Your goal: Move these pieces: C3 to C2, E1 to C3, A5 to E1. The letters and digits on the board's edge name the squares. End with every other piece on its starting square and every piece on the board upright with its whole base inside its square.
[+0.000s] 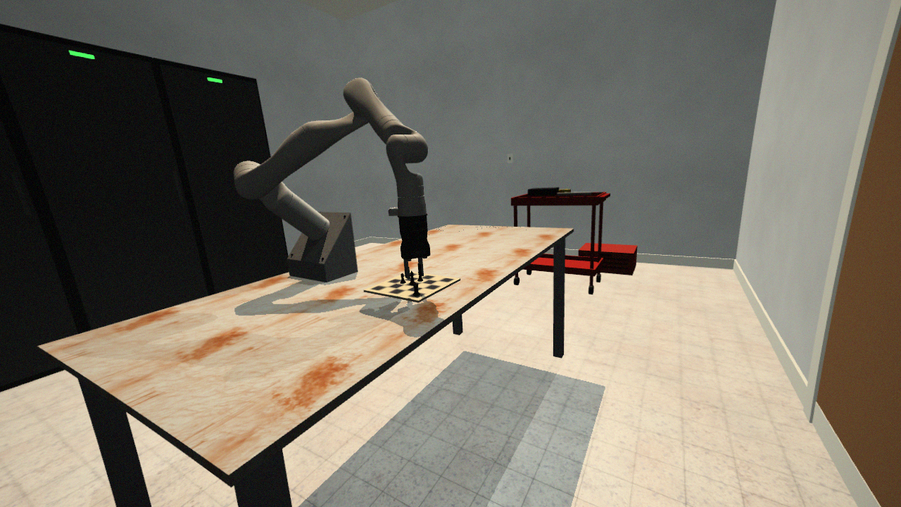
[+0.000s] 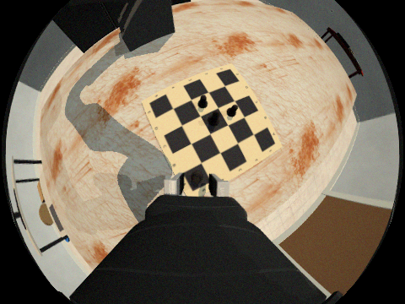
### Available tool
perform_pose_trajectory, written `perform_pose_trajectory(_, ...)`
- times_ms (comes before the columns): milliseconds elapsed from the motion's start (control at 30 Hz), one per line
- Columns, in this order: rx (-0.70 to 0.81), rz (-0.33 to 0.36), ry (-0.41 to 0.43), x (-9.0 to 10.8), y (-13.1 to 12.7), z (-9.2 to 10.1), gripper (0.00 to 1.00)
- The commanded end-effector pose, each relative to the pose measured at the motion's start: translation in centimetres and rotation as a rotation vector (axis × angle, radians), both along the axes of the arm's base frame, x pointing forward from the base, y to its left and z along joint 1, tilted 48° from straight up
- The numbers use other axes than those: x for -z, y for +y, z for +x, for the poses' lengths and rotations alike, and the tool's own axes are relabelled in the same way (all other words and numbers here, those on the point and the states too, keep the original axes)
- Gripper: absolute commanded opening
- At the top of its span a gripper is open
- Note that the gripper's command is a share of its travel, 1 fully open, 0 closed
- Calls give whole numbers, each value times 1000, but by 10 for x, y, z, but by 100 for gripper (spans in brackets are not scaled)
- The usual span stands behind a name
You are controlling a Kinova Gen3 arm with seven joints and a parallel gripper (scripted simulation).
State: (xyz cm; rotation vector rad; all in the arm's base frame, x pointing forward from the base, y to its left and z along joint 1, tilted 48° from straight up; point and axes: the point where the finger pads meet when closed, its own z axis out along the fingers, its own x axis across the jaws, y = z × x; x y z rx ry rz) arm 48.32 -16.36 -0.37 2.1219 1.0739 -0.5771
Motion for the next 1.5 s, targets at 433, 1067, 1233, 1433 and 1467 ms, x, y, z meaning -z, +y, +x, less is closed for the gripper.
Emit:
perform_pose_trajectory(433,-5,4,0,9,-8,0,73)
perform_pose_trajectory(1067,-5,4,0,9,-8,0,73)
perform_pose_trajectory(1233,-5,4,0,9,-8,0,73)
perform_pose_trajectory(1433,-5,4,0,9,-8,0,73)
perform_pose_trajectory(1467,-5,4,0,9,-8,0,73)
